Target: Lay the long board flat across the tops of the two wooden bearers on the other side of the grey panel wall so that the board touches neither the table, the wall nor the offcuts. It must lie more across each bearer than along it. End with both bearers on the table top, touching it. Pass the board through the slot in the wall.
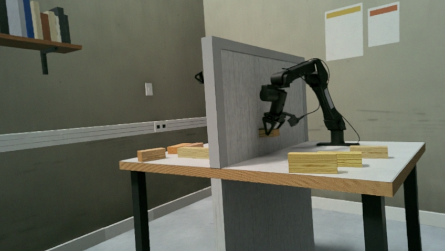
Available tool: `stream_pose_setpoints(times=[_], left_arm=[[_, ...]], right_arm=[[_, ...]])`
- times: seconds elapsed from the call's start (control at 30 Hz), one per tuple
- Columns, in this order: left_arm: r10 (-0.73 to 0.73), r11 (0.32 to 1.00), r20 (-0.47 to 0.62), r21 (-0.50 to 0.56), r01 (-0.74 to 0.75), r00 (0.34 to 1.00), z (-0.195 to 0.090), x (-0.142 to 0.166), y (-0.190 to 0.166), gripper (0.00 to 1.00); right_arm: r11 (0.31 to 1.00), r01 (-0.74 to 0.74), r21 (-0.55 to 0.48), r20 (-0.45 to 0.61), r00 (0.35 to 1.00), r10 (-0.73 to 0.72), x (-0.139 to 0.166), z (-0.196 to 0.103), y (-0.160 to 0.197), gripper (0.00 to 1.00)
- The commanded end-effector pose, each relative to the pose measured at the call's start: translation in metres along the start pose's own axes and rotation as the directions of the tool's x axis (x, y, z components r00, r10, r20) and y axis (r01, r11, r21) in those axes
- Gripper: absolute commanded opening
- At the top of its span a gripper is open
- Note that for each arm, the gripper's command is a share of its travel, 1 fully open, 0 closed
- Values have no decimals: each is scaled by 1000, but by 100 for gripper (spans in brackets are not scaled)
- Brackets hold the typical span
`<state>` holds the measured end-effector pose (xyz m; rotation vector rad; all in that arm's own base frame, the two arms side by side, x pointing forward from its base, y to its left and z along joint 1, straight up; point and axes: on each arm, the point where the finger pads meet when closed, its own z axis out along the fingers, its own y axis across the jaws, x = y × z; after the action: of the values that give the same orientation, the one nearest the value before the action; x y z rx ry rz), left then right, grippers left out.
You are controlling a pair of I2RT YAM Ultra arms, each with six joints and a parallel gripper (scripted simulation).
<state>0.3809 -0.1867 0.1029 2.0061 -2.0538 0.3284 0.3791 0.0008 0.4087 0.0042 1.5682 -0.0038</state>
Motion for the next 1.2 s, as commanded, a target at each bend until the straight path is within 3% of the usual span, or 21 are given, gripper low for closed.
stream_pose_setpoints(times=[0.0,0.2,0.23,0.43,0.9,0.93,0.97,1.17], left_arm=[[17,997,-87,78,-10,996,-32,20,-15,0],[23,998,-83,58,-18,996,-21,24,-15,0],[29,994,-104,106,-18,994,-37,24,-19,0],[53,994,-99,101,-42,994,-37,35,-14,0],[52,994,-99,101,-42,994,-37,35,-13,0],[46,994,-99,104,-36,994,-38,33,-14,0],[1,999,-90,47,4,996,-20,14,-3,0],[27,998,-98,65,-21,995,-25,25,-5,0]], right_arm=[[1000,1,16,40,999,-1,-20,-10,-5,100],[1000,1,16,40,999,-1,-20,-10,-5,100],[1000,1,16,40,999,-1,-20,-10,-5,100],[1000,1,16,40,999,-1,-20,-10,-5,100],[1000,1,16,40,999,-1,-20,-10,-5,100],[1000,1,16,40,999,-1,-20,-10,-5,100],[1000,1,16,40,999,-1,-20,-10,-5,100],[1000,1,16,40,999,-1,-20,-10,-5,100]])
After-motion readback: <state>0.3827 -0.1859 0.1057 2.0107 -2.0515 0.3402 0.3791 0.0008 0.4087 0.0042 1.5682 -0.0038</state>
